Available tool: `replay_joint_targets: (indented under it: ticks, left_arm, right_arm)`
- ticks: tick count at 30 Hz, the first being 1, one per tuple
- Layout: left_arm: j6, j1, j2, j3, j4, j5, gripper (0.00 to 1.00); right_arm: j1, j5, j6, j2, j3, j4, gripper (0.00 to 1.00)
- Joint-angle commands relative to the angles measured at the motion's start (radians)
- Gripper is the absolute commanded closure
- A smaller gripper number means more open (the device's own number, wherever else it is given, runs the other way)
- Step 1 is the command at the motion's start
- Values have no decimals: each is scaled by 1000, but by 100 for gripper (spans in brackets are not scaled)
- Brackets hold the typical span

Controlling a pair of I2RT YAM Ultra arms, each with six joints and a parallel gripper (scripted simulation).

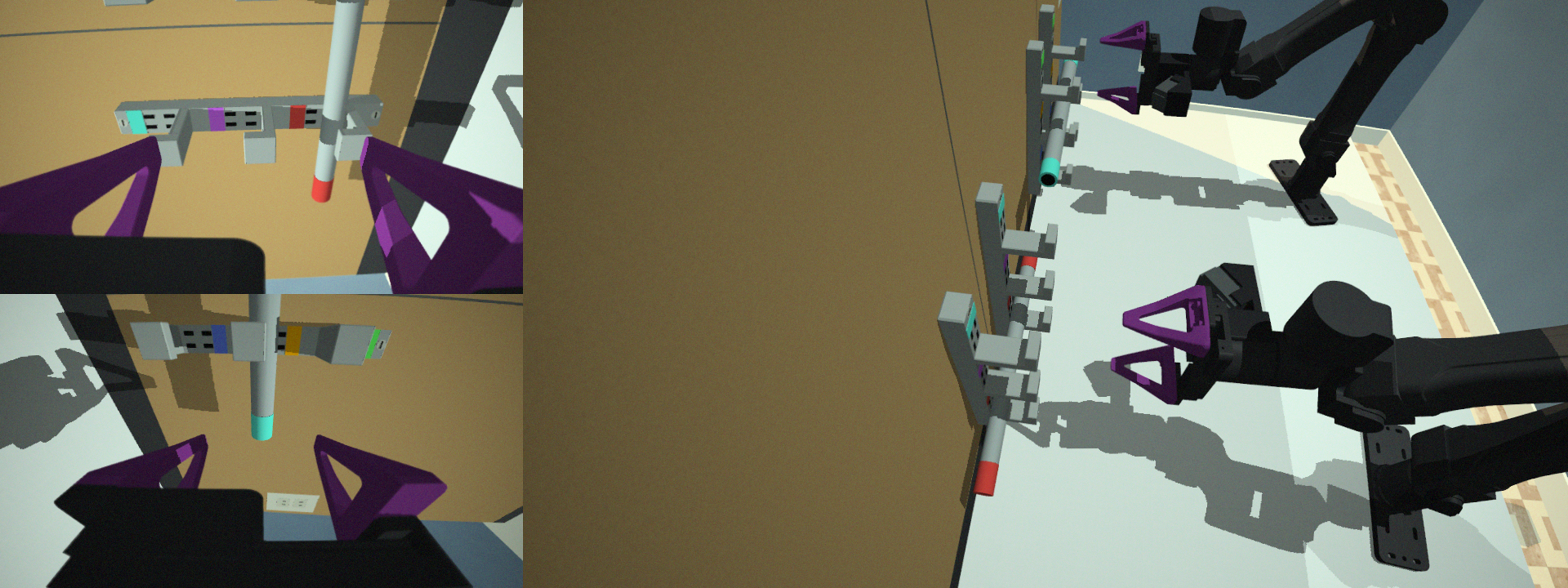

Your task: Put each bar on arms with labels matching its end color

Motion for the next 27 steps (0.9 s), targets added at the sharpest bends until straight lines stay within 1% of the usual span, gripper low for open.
replay_joint_targets:
  ticks: [1,27]
  left_arm:
    - [-7,-12,-33,4,2,-5,0]
    - [-7,-12,-33,4,2,-5,0]
  right_arm:
    - [-9,-4,7,13,46,28,0]
    - [-11,-6,7,108,142,28,0]
